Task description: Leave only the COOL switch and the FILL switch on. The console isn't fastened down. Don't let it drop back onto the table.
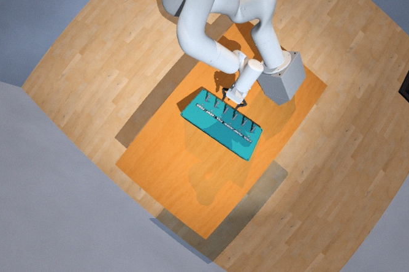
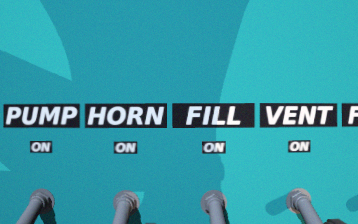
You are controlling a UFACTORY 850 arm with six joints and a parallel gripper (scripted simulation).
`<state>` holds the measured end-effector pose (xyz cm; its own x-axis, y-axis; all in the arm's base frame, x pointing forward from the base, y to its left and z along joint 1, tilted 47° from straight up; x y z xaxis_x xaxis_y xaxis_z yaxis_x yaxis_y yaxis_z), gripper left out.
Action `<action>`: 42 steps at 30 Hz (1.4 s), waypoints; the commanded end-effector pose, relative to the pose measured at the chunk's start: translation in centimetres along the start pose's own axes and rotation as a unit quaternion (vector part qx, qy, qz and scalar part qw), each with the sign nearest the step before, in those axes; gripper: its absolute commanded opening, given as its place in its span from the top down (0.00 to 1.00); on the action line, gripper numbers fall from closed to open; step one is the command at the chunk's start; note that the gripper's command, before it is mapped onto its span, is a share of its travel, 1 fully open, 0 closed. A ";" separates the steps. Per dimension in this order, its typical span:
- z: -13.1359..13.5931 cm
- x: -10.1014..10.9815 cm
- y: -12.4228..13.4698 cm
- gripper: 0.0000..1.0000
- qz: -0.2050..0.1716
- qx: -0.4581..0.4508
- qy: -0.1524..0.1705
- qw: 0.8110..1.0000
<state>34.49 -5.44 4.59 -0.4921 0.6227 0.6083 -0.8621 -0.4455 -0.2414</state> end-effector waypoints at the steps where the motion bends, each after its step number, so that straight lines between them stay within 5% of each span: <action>1: 1.8 0.0 0.1 0.00 0.001 0.000 -0.001 1.000; 42: 2.8 0.0 0.2 0.00 0.001 0.000 -0.001 1.000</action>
<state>34.65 -7.31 6.62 -0.4921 0.6208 0.6103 -0.8618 -0.4462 -0.2411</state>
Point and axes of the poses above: the point where the finger pads meet when closed, its own x axis back along the fingers, its own z axis across the jaws, y = z × x, the point moved 5 cm from there along x, back along the fingers, and after that the axes turned 5 degrees about x, right-handed, at the moved point
